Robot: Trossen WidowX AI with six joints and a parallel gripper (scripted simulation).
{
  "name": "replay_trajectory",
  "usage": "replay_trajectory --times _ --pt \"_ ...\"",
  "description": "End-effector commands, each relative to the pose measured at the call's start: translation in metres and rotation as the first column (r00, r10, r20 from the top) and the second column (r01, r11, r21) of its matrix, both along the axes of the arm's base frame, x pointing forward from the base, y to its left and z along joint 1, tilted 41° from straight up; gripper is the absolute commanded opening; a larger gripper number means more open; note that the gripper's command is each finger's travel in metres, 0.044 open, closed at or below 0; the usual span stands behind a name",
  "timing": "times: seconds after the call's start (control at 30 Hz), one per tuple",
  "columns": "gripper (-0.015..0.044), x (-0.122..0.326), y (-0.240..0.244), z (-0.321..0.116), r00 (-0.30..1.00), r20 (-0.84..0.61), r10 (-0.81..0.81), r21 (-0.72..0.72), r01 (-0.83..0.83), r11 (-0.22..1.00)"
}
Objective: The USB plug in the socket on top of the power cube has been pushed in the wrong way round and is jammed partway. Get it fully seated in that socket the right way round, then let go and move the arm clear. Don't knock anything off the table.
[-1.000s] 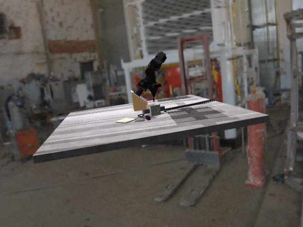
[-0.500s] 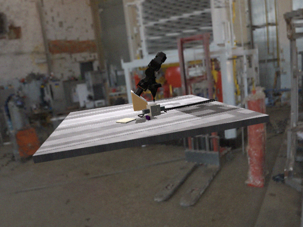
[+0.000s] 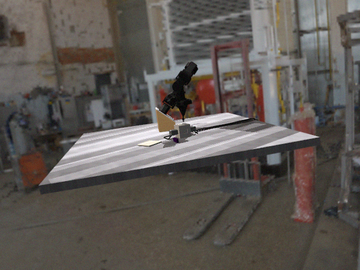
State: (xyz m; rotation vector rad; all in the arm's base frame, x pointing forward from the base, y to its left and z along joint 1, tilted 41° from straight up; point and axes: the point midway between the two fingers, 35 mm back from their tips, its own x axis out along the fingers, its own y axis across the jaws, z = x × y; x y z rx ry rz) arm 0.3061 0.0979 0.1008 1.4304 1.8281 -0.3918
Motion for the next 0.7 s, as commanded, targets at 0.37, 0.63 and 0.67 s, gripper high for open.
replay_trajectory --times 0.37,0.63,0.67 --pt "0.0000 -0.0010 0.0024 -0.0012 1.000 -0.002 0.007 0.015 -0.007 1.000" --pt "0.0000 -0.0014 0.0034 -0.0016 1.000 -0.004 0.008 0.021 -0.008 1.000" --pt "0.0000 -0.0014 0.0035 -0.0017 1.000 -0.004 0.009 0.022 -0.009 1.000"
